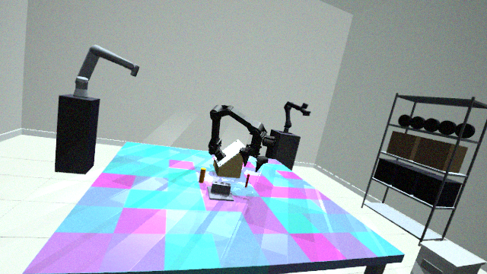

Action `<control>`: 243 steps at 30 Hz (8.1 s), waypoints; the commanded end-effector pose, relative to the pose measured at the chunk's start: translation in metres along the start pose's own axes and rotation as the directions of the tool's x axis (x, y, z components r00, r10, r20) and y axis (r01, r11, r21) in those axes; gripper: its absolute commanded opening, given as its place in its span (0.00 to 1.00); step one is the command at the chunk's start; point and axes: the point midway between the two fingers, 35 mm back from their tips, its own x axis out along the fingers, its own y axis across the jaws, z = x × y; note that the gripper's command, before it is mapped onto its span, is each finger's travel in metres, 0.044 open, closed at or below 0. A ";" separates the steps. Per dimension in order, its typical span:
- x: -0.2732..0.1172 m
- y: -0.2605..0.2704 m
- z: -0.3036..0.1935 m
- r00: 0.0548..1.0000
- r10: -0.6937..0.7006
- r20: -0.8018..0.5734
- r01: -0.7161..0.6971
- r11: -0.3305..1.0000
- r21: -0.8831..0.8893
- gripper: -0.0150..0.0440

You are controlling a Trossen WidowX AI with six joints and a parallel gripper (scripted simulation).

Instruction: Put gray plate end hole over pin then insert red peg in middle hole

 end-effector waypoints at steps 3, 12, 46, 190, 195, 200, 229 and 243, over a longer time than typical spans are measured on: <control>0.016 -0.001 0.001 1.000 0.007 0.005 -0.007 1.000 -0.002 1.00; 0.023 0.000 0.001 1.000 0.007 0.004 -0.007 1.000 -0.007 1.00; 0.071 -0.001 0.003 1.000 0.007 0.008 -0.007 1.000 -0.001 0.87; -0.005 0.016 0.214 1.000 0.005 0.016 -0.005 1.000 0.001 0.25; -0.005 0.016 0.214 1.000 0.005 0.016 -0.005 1.000 0.001 0.25; -0.005 0.016 0.213 1.000 0.005 0.012 -0.005 1.000 0.003 0.25; 0.011 0.016 0.216 1.000 0.007 0.011 -0.007 1.000 0.007 0.25; 0.013 0.015 0.214 1.000 0.007 0.011 -0.007 1.000 0.007 0.25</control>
